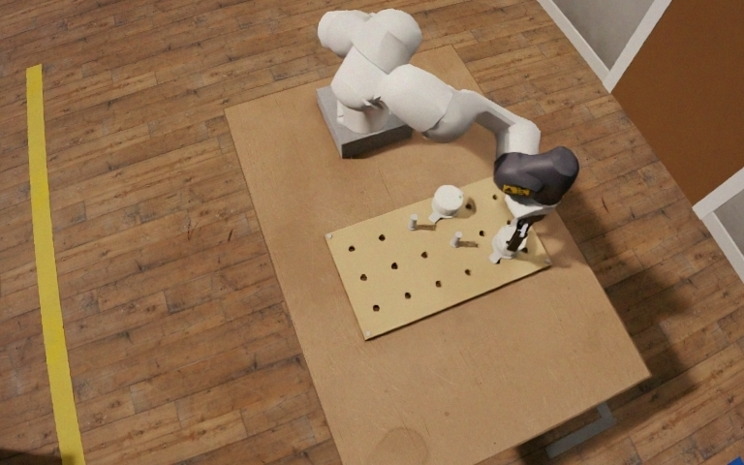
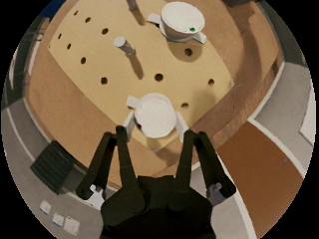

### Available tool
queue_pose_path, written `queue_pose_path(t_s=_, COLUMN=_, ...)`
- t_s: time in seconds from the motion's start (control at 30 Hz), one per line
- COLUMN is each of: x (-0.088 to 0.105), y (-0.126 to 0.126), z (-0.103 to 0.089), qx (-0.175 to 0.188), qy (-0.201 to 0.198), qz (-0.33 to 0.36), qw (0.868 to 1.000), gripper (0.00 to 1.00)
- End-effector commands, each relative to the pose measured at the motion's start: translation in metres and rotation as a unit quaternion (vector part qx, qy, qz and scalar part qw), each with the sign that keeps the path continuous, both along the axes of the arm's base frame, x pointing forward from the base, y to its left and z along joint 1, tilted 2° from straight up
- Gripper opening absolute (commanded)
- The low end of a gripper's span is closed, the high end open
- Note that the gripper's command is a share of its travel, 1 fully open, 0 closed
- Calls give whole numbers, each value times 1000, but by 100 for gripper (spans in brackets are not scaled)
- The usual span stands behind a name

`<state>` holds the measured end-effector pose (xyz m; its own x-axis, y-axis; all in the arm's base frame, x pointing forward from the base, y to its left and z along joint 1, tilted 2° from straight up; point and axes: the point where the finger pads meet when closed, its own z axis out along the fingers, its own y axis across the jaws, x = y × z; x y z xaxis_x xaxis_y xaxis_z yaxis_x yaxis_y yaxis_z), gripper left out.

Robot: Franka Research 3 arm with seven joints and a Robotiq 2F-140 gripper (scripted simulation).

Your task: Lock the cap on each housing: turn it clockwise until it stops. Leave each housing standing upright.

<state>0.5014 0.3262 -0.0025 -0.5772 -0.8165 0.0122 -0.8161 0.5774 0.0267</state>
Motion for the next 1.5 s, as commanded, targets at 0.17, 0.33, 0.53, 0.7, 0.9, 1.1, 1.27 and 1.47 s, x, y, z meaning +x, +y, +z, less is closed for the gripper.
queue_pose_path(t_s=0.17, x=0, y=-1, z=-1, qx=-3, qy=0, qz=-2, qw=1000, gripper=10)
queue_pose_path(t_s=0.33, x=0, y=-1, z=-1, qx=-3, qy=0, qz=-2, qw=1000, gripper=10)
queue_pose_path(t_s=0.53, x=1, y=-1, z=-1, qx=-3, qy=0, qz=-2, qw=1000, gripper=10)
queue_pose_path(t_s=0.7, x=1, y=-1, z=-1, qx=-3, qy=0, qz=-2, qw=1000, gripper=10)
queue_pose_path(t_s=0.9, x=1, y=-2, z=-1, qx=-3, qy=0, qz=-2, qw=1000, gripper=10)
queue_pose_path(t_s=1.1, x=1, y=-3, z=-1, qx=-3, qy=0, qz=-2, qw=1000, gripper=10)
queue_pose_path(t_s=1.27, x=1, y=-4, z=-1, qx=-3, qy=0, qz=-2, qw=1000, gripper=10)
queue_pose_path(t_s=1.47, x=1, y=-5, z=-1, qx=-3, qy=0, qz=-2, qw=1000, gripper=10)
